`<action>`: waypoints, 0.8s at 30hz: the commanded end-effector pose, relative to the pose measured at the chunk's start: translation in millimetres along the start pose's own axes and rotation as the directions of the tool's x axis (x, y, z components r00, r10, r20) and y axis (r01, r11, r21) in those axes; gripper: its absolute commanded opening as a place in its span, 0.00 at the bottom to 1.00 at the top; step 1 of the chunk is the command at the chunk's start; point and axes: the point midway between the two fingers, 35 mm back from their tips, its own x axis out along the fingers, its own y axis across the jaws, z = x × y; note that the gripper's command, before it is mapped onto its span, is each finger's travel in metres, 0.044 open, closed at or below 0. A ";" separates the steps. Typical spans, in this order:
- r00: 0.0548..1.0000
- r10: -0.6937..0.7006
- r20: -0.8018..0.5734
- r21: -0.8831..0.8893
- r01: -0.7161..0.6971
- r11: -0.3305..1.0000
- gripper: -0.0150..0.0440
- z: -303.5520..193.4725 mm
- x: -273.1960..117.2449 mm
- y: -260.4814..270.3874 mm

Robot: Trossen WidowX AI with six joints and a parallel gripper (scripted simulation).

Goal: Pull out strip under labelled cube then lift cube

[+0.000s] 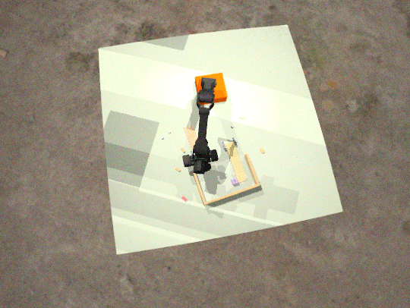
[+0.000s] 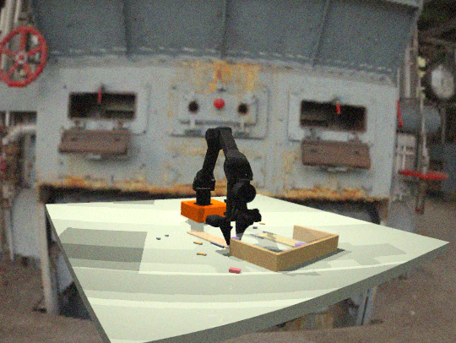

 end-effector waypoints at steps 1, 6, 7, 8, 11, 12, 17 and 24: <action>1.000 0.000 0.000 0.000 0.000 1.000 0.48 0.0 0.0 0.0; 1.000 0.000 0.000 0.000 0.000 1.000 0.39 0.0 0.0 0.0; 1.000 0.000 0.000 0.000 0.000 1.000 0.34 0.0 0.0 0.0; 1.000 -0.002 0.000 0.001 0.002 1.000 0.30 0.1 -0.6 0.3; 1.000 -0.016 0.002 0.005 0.016 1.000 0.25 -3.7 -8.2 3.1; 1.000 -0.015 0.002 0.005 0.015 1.000 0.25 -7.1 -10.9 4.0; 1.000 -0.009 -0.002 0.004 0.009 1.000 0.25 -24.7 -23.6 9.1; 1.000 -0.001 -0.008 0.002 0.001 1.000 0.25 -51.0 -39.0 17.0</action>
